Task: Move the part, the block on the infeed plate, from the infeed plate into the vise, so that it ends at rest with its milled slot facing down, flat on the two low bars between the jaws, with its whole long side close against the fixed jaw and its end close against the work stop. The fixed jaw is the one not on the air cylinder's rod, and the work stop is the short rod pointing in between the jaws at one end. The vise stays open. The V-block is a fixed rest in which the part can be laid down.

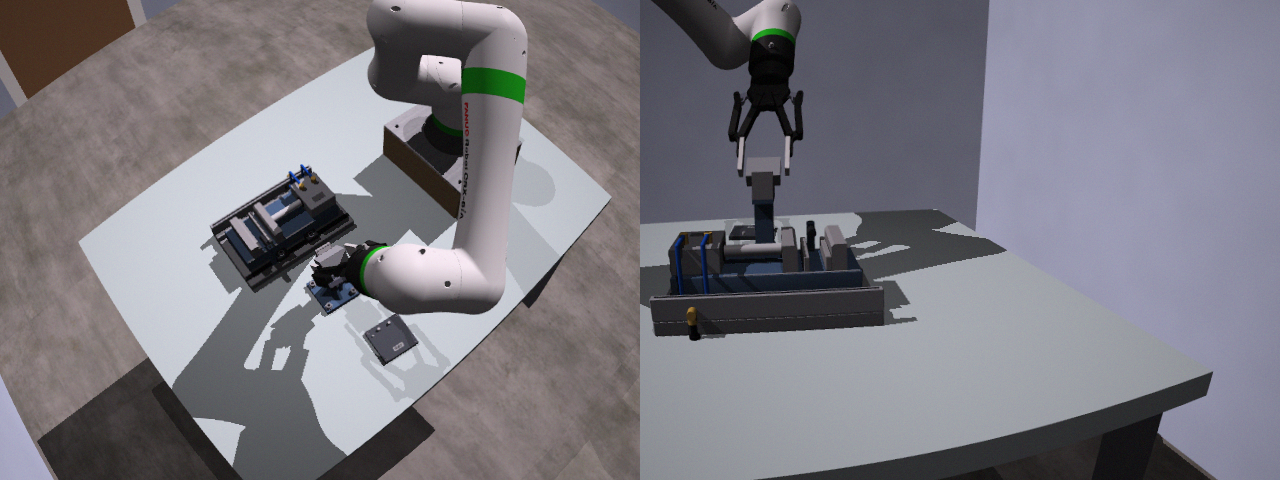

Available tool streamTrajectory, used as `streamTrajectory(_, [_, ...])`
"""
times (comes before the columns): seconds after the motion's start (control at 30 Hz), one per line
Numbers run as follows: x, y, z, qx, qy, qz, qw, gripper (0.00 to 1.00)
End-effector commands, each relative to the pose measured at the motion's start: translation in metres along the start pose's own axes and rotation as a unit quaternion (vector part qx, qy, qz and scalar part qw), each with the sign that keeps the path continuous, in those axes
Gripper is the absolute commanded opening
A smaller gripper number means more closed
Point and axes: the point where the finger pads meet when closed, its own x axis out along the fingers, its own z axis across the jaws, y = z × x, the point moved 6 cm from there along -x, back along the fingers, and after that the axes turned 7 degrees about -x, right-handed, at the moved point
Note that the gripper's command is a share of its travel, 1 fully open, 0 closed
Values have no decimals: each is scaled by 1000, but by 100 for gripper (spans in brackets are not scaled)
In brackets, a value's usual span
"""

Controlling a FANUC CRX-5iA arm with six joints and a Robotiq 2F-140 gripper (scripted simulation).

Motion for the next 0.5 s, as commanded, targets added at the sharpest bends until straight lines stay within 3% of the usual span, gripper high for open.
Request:
streamTrajectory(0.0, [0, 1, 0, 0, 1, -8, 1000, 51])
streamTrajectory(0.47, [0, 10, 1, 0, 8, -61, 998, 51])
